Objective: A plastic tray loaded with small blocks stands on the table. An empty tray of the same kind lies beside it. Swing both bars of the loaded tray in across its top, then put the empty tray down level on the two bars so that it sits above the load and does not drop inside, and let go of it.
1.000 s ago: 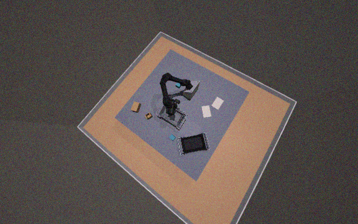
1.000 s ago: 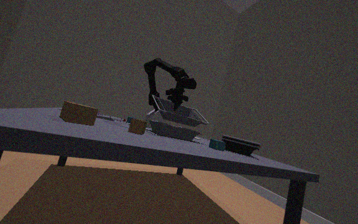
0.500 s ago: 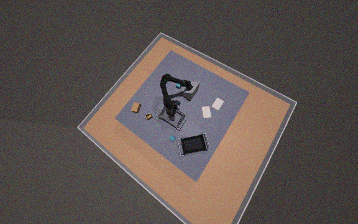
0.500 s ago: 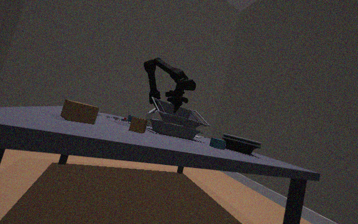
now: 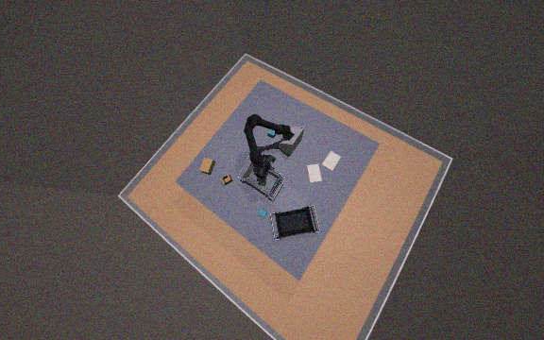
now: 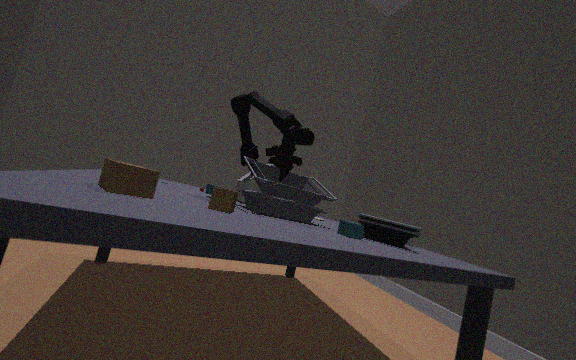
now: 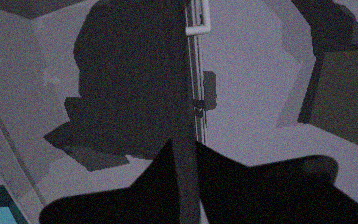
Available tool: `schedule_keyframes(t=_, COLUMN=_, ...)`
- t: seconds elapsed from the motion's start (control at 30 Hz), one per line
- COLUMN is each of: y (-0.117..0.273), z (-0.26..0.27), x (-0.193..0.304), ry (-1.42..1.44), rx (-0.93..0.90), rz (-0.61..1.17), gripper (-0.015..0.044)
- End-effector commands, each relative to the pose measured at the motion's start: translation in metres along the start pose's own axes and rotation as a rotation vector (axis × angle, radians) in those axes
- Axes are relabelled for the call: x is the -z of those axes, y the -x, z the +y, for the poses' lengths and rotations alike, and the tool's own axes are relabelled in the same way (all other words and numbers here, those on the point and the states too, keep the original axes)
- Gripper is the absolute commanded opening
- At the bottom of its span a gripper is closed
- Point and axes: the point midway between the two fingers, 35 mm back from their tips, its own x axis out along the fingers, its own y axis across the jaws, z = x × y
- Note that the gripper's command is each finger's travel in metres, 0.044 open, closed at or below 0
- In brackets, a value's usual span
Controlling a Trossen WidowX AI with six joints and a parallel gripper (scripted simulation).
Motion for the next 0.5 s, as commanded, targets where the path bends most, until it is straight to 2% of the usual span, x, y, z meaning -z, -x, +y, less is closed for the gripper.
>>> schedule_keyframes(t=0.0, y=-0.0047, z=-0.0064, x=-0.0007, ry=0.010, rx=0.014, rz=-0.005, gripper=0.0000)
schedule_keyframes(t=0.47, y=-0.0107, z=-0.0107, x=-0.0003, ry=0.010, rx=0.014, rz=-0.005, gripper=0.0000)
